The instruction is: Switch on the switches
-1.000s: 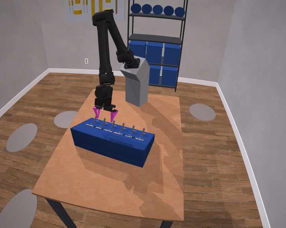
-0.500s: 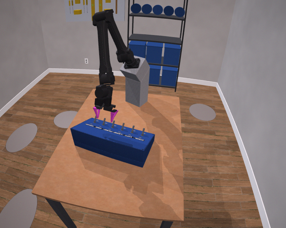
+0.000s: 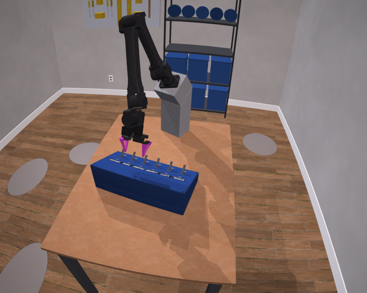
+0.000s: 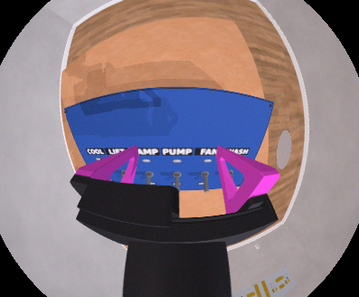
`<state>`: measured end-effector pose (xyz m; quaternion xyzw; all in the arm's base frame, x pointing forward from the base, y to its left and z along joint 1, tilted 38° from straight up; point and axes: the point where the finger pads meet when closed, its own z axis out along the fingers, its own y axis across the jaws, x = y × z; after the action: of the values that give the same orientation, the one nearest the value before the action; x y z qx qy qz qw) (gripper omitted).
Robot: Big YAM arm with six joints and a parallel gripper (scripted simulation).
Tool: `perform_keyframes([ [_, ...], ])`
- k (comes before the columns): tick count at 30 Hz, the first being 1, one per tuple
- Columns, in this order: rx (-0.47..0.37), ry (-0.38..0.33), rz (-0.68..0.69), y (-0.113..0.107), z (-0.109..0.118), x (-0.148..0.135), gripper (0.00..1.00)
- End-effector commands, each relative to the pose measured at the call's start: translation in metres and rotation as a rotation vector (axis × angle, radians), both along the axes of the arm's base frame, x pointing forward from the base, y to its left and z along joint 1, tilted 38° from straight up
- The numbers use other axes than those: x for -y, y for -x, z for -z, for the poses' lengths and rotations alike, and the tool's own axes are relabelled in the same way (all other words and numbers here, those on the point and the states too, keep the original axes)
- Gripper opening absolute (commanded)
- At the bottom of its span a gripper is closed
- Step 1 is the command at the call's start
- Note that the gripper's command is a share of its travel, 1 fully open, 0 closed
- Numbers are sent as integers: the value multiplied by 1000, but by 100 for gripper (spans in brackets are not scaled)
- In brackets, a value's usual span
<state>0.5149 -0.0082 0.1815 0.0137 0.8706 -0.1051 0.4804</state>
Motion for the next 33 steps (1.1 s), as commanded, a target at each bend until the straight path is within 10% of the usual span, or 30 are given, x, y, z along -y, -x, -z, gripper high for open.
perform_keyframes([
  [1, 17, 9, -14, 3, -9, -3, 100],
  [33, 1, 10, -1, 11, -13, 54, 100],
])
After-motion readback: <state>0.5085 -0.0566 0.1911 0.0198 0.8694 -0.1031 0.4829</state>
